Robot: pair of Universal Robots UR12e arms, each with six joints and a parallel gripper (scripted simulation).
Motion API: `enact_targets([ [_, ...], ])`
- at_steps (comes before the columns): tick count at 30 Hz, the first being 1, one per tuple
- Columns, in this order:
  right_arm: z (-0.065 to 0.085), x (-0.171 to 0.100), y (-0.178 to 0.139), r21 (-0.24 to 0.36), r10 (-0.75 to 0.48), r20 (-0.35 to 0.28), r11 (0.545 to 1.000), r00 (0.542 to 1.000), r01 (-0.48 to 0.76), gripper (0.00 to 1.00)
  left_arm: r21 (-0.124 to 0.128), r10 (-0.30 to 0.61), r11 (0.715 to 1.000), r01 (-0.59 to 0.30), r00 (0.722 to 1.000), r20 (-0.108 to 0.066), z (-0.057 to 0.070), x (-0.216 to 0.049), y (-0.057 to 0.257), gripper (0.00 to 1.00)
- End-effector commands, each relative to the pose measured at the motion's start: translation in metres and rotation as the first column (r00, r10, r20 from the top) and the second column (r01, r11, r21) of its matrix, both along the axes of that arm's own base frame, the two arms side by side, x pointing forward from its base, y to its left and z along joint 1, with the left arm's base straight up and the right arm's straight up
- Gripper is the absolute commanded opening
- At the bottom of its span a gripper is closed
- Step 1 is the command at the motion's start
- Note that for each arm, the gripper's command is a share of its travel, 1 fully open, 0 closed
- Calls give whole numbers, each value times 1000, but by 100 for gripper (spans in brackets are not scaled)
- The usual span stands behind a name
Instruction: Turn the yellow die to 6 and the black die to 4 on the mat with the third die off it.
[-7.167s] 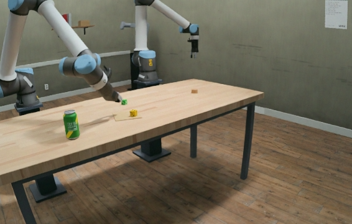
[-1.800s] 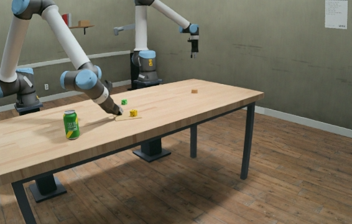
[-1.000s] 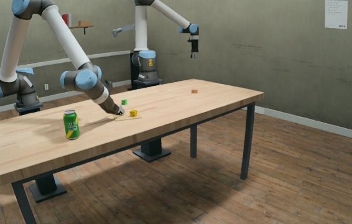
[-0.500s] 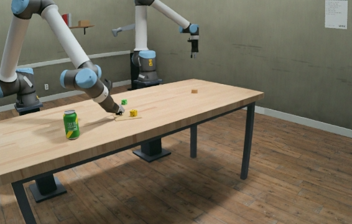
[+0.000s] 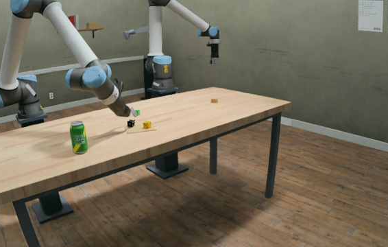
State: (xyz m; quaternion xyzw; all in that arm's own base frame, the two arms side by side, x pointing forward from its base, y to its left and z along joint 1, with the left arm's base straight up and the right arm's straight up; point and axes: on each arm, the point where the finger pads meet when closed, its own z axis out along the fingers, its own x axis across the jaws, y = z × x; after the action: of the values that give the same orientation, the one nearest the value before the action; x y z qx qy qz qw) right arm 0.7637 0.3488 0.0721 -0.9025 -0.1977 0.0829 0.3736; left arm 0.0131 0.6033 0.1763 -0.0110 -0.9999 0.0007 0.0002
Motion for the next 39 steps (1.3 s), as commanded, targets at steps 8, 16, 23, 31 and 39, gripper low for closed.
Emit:
enact_targets([
  [8, 21, 1, 0, 1, 0, 2, 1000, 1000, 0, 100, 2, 0, 1000, 0, 1000, 0, 1, 0, 1, 100],
  [16, 25, 1, 0, 1, 0, 2, 1000, 1000, 0, 100, 2, 0, 1000, 0, 1000, 0, 1, 0, 1, 100],
  [23, 25, 0, 1, -31, 2, 14, 1000, 1000, -2, 100, 2, 0, 1000, 0, 1000, 0, 1, 0, 1, 100],
  [31, 25, -1, 3, -177, 11, 79, 984, 997, 3, 100, 2, 0, 1000, 0, 1000, 0, 1, 0, 1, 100],
  [39, 27, 0, 2, -234, 13, 110, 972, 994, 13, 100, 2, 0, 1000, 0, 1000, 0, 1, 0, 1, 100],
])
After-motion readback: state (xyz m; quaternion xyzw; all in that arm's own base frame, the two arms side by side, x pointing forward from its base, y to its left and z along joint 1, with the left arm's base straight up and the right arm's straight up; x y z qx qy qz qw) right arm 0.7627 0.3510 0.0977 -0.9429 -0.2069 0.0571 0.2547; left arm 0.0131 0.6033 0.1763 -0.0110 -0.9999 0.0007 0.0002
